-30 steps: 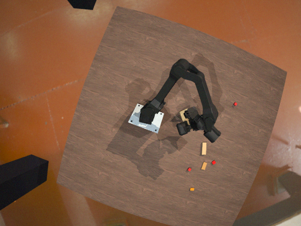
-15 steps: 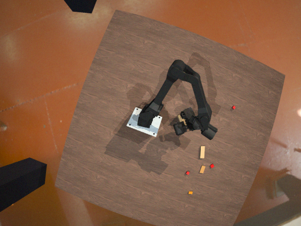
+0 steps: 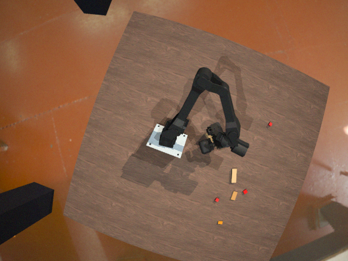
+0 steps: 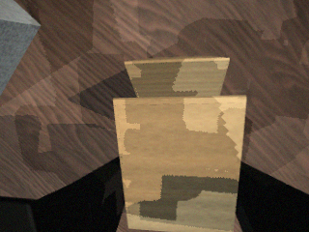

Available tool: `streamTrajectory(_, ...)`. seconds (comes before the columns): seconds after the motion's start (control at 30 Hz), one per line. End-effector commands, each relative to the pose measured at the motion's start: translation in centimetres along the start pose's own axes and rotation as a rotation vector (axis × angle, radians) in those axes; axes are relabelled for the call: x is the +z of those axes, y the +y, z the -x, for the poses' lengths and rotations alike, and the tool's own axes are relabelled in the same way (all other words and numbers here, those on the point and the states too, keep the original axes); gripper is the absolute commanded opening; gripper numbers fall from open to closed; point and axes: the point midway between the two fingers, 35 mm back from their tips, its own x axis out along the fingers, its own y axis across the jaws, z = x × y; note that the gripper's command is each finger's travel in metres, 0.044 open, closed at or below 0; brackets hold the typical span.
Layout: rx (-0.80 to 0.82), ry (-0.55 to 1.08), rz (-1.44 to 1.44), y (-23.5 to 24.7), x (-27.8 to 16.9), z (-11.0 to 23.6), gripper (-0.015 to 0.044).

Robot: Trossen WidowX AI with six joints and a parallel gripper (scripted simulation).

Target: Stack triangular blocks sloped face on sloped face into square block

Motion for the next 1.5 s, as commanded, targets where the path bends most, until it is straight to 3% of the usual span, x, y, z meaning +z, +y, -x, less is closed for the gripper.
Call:
streamTrajectory(0.0,-0.003,-0.004,-0.005,0.11,0.15,-0.10,0.0000)
streamTrajectory(1.47,-0.008,-0.007,-0.008,0.05,0.54,-1.05,0.0000)
